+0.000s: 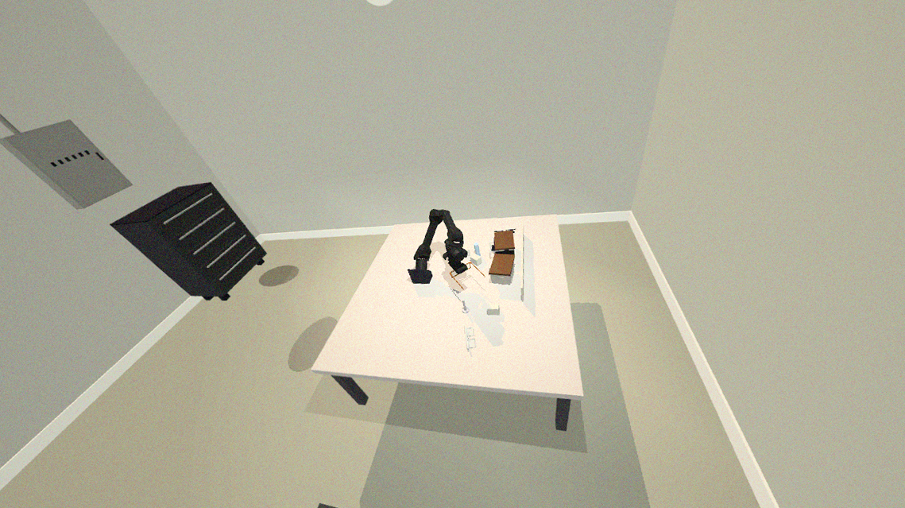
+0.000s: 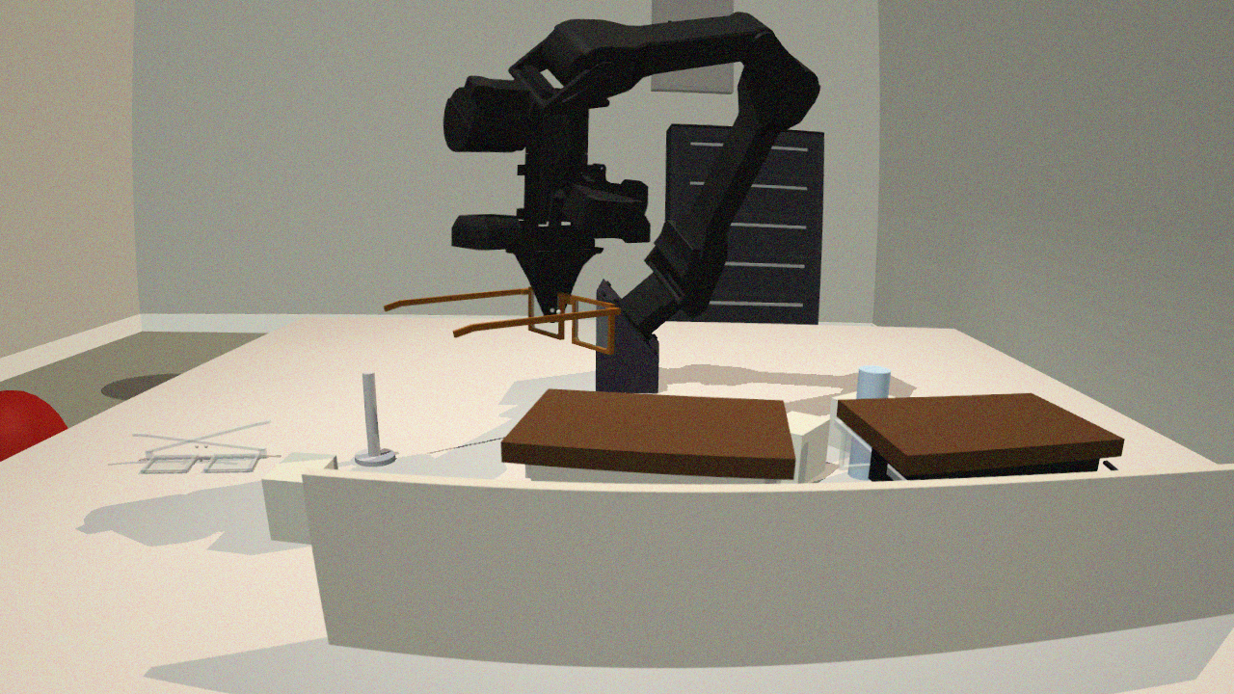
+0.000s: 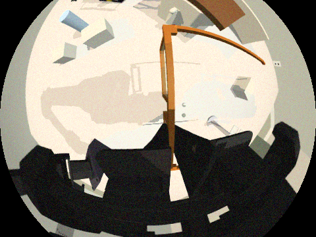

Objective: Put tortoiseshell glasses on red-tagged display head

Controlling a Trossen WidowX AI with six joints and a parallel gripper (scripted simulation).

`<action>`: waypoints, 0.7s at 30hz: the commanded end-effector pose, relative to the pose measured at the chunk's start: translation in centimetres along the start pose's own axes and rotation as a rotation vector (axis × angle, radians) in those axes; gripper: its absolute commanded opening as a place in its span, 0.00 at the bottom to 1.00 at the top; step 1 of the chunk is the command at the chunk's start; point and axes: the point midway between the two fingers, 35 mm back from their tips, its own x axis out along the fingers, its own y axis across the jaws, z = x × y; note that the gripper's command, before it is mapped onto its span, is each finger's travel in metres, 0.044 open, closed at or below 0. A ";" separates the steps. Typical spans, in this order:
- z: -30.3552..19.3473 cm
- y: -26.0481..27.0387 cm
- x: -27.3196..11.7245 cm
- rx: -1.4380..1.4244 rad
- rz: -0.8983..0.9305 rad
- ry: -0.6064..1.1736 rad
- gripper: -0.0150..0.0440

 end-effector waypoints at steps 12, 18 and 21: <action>1.0 1.7 1.1 0.053 0.006 -0.007 0.25; 1.0 1.6 1.7 0.053 0.005 -0.006 0.25; 1.0 1.5 2.0 0.053 0.005 -0.006 0.25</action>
